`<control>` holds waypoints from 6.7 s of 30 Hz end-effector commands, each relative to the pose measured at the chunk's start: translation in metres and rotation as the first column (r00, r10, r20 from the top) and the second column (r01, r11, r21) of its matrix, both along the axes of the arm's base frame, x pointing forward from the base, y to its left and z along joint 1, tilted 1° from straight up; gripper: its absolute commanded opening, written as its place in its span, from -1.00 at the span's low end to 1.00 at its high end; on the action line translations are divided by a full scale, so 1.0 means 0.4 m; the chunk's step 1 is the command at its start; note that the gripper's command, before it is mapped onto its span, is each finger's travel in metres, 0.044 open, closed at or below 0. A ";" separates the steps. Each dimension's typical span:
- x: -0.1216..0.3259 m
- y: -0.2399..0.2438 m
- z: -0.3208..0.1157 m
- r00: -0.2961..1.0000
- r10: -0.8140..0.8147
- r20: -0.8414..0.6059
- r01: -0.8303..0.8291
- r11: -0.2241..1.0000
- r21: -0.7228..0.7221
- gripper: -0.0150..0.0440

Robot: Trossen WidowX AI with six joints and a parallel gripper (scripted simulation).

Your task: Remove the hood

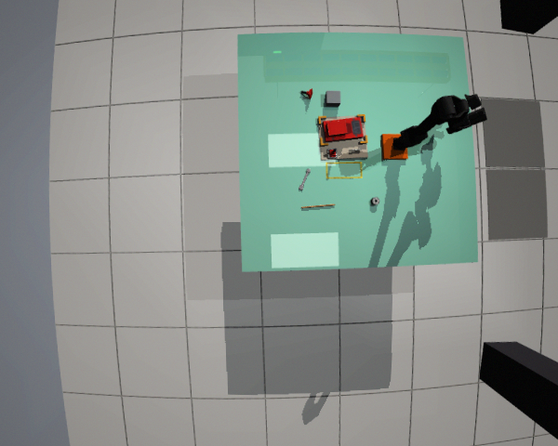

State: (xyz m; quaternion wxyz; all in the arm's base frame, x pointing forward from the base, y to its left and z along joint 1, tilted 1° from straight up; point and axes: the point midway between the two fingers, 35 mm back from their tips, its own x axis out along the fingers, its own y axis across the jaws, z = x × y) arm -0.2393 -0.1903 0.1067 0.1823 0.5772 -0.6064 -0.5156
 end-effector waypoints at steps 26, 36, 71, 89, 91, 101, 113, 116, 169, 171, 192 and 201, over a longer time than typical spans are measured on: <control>0.393 -0.361 -0.013 0.608 0.769 -0.197 -0.648 0.624 0.437 1.00; 0.649 -0.401 -0.020 0.198 0.958 -0.205 -0.761 0.282 0.584 1.00; 1.372 0.030 0.027 -0.998 0.049 0.025 0.002 -0.414 0.910 1.00; 1.471 0.368 0.062 -0.707 -0.657 0.262 0.428 -0.102 0.898 1.00; 1.471 0.368 0.062 -0.707 -0.657 0.262 0.428 -0.102 0.898 1.00; 1.472 0.368 0.048 -0.707 -0.657 0.262 0.428 -0.102 0.898 1.00; 1.474 0.367 0.028 -0.707 -0.657 0.262 0.428 -0.102 0.898 1.00; 1.475 0.367 0.023 -0.707 -0.657 0.262 0.428 -0.102 0.898 1.00; 1.476 0.363 -0.066 -0.707 -0.657 0.262 0.428 -0.102 0.898 1.00; 1.476 0.363 -0.069 -0.707 -0.657 0.262 0.428 -0.102 0.898 1.00; 1.476 0.362 -0.087 -0.707 -0.657 0.262 0.428 -0.102 0.898 1.00; 1.476 0.362 -0.098 -0.707 -0.657 0.262 0.428 -0.102 0.898 1.00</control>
